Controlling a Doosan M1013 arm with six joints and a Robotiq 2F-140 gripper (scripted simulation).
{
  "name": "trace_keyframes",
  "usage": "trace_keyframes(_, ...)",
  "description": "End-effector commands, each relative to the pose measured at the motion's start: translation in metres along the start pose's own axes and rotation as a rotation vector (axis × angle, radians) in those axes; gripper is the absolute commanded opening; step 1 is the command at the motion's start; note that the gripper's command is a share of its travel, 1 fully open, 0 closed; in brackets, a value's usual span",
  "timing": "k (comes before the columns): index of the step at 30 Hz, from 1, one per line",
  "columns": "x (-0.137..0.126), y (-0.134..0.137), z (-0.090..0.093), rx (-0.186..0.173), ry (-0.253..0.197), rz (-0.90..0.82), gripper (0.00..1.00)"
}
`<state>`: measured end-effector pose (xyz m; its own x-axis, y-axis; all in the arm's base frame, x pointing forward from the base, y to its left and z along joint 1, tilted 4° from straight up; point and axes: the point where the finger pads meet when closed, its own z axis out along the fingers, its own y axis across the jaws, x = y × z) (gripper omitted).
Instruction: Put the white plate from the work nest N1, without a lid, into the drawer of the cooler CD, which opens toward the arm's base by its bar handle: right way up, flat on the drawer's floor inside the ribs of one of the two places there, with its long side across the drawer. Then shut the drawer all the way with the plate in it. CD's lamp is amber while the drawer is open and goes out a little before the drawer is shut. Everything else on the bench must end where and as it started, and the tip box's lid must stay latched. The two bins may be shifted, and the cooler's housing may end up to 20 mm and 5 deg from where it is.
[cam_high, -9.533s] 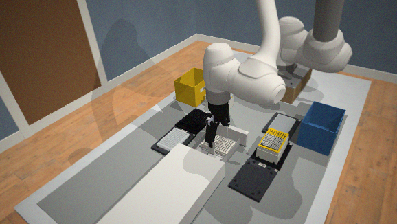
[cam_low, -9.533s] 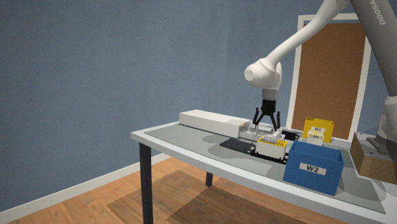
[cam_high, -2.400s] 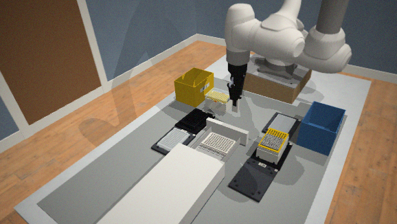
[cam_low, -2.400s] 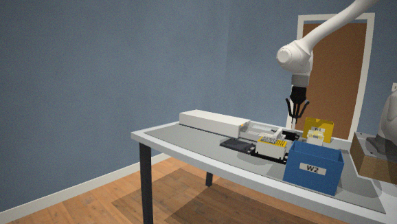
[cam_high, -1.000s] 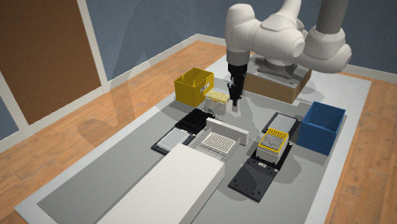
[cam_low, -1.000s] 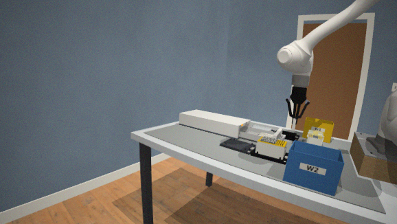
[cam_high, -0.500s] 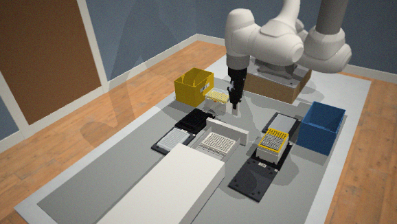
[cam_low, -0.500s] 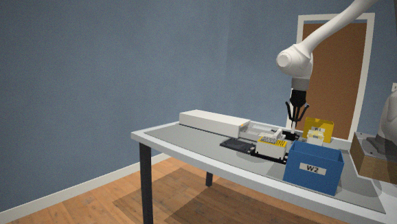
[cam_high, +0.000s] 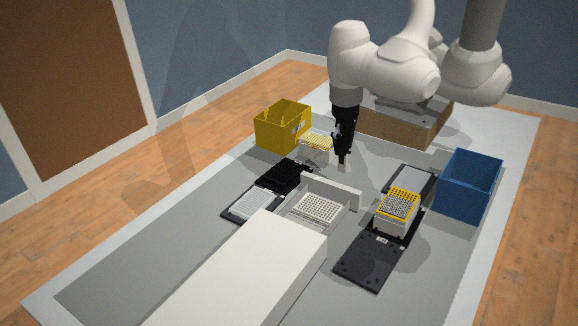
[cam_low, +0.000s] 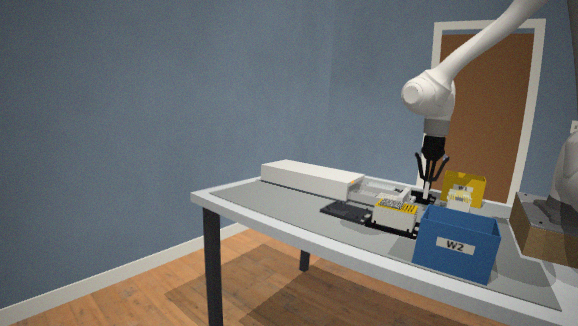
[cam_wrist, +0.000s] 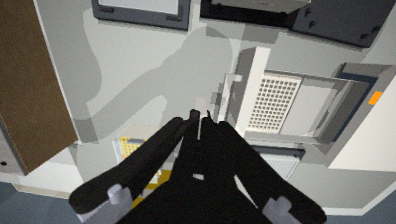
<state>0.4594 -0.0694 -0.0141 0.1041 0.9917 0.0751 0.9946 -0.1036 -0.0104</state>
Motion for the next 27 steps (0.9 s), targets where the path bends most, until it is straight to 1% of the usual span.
trace_keyframes(1,0.0,0.0,0.003,0.0,0.0,0.0,0.0)
trace_keyframes(27,0.0,0.0,0.035,0.0,0.0,0.0,0.0)
